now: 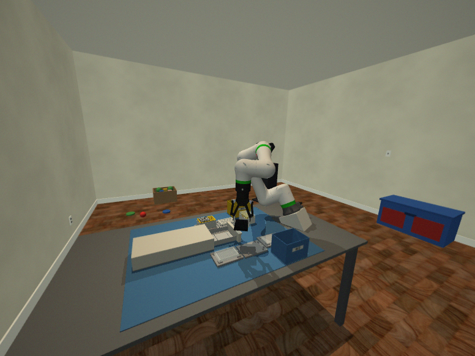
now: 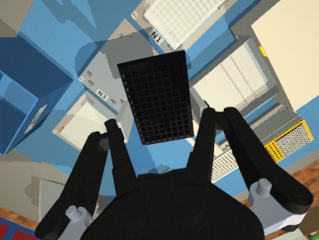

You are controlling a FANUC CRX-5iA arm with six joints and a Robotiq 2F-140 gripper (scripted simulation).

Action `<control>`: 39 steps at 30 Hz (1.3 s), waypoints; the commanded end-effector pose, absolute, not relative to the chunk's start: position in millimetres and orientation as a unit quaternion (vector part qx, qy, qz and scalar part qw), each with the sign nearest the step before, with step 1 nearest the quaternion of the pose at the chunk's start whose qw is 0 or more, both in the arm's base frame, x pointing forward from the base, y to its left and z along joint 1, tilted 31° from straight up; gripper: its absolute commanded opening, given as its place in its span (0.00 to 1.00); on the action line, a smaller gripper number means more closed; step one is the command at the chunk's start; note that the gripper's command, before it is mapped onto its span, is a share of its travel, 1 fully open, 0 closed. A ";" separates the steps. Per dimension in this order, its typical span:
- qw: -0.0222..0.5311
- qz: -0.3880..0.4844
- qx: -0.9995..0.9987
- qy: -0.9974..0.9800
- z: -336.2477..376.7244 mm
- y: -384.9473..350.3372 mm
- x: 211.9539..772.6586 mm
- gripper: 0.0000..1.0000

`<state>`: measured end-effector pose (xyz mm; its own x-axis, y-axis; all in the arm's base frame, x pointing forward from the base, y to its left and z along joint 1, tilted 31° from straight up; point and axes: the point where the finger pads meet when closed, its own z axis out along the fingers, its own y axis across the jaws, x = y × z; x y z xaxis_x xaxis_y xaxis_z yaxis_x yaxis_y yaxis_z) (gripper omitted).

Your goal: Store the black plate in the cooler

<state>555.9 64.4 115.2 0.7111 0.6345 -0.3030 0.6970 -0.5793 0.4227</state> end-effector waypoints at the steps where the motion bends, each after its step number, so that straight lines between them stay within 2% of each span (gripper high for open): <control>1: 0.252 -0.084 0.852 0.451 122.3 54.2 560.6 0.00; 15: 0.232 -0.130 0.751 0.604 138.4 28.6 570.8 0.00; 39: 0.232 -0.130 0.751 0.604 168.0 -18.5 589.5 0.00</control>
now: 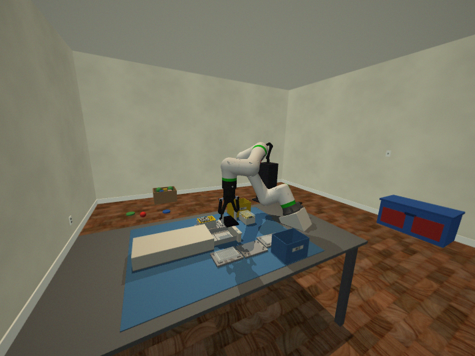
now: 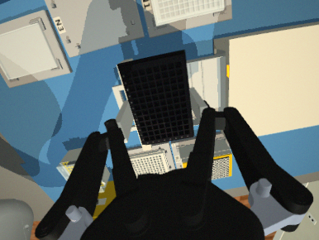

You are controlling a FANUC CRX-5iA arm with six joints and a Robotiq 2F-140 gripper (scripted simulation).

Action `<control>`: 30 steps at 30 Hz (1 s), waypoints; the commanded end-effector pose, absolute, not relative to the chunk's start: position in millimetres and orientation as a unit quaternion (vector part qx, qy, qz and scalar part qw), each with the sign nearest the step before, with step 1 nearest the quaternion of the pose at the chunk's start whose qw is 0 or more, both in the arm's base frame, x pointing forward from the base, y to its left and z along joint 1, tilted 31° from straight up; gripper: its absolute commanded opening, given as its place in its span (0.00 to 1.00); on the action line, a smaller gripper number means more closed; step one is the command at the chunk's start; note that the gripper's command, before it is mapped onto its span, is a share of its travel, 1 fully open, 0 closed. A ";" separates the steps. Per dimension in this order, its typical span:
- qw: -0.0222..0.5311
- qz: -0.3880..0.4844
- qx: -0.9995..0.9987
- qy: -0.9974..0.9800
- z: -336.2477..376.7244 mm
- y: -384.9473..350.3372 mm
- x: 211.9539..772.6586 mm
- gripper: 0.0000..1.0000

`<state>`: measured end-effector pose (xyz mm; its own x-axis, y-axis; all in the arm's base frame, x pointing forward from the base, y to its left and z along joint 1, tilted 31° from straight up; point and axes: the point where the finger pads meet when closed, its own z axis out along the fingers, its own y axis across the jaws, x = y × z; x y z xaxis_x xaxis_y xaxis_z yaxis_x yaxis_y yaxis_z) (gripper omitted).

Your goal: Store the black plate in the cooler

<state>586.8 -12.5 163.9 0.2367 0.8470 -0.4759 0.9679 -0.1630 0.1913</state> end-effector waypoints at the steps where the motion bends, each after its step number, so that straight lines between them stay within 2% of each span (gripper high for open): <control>1: 0.232 -0.130 0.751 0.604 169.3 -20.7 590.3 0.00; 30: 0.232 -0.130 0.751 0.604 189.3 -52.4 603.0 0.00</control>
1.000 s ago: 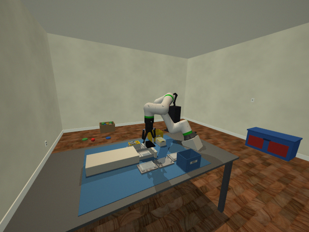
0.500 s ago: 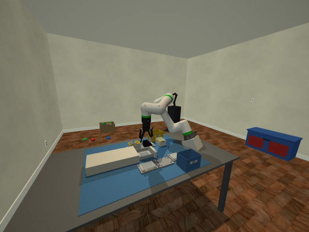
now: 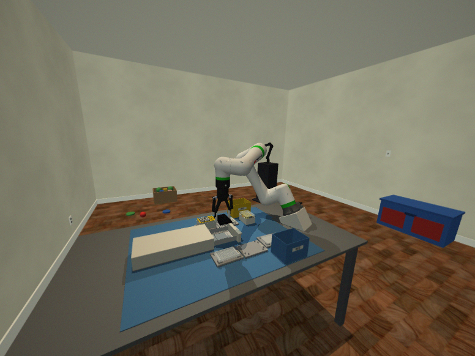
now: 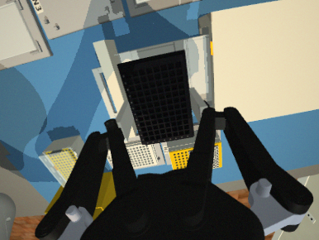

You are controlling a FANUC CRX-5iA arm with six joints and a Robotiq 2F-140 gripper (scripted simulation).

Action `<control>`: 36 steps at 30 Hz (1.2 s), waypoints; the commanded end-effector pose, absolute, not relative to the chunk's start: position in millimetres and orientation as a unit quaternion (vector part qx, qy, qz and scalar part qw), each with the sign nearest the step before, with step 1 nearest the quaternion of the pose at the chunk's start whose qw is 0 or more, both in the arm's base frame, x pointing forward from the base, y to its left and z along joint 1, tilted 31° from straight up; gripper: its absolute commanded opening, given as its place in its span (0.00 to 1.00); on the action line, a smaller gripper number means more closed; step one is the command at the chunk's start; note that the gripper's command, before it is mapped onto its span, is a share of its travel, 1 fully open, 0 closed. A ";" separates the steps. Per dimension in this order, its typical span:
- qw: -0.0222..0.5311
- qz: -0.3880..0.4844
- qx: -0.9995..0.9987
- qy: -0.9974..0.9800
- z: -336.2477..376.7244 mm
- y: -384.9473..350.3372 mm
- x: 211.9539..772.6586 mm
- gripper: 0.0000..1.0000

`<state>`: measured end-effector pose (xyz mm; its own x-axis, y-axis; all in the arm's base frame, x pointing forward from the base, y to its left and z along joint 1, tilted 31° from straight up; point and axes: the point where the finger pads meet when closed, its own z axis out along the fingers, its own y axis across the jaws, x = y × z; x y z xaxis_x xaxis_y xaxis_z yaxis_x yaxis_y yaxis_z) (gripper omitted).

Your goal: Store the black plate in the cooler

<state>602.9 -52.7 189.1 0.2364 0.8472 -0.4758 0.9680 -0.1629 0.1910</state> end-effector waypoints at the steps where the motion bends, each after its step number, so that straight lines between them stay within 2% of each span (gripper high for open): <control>1: 0.232 -0.130 0.751 0.604 189.2 -52.3 603.0 0.00; 36: 0.232 -0.130 0.751 0.604 153.1 -72.3 606.2 0.00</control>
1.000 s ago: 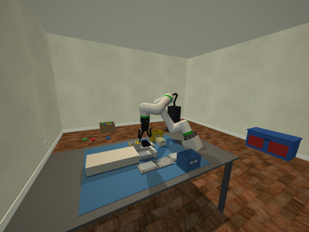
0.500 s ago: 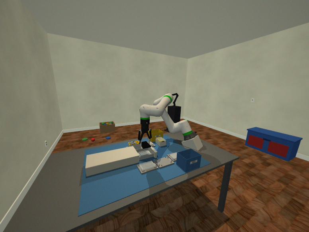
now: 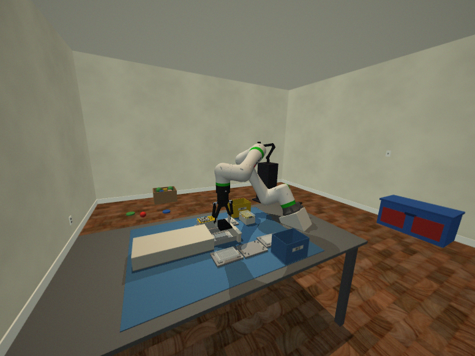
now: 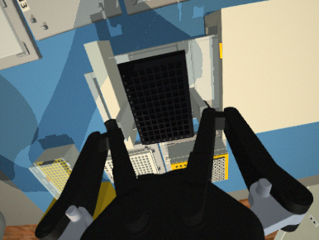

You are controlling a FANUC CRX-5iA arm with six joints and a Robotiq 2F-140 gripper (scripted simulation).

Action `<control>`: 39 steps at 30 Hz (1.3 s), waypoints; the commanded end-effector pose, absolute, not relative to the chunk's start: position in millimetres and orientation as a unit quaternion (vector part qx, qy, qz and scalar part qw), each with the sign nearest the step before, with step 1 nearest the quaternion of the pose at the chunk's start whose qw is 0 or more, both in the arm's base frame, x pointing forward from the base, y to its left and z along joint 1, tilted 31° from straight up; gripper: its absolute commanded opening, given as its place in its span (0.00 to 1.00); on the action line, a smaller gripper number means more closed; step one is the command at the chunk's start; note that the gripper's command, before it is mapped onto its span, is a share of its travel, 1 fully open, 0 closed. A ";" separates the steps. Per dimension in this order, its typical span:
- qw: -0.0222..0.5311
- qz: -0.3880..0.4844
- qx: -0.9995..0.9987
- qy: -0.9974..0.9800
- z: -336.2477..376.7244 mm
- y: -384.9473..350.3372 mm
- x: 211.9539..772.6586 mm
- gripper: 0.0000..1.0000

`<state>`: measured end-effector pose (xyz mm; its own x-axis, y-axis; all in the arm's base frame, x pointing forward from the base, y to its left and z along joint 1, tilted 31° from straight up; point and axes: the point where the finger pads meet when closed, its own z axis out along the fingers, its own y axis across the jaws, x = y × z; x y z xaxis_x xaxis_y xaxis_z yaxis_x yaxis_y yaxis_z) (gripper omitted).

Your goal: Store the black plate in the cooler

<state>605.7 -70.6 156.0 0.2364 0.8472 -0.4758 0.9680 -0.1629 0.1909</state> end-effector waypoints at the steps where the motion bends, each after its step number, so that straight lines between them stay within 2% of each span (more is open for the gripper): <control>1: 0.232 -0.130 0.751 0.604 152.0 -72.9 606.3 0.00; 39: 0.232 -0.130 0.751 0.604 113.0 -95.7 610.1 0.00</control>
<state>609.6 -94.0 115.9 0.2364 0.8472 -0.4758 0.9680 -0.1629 0.1909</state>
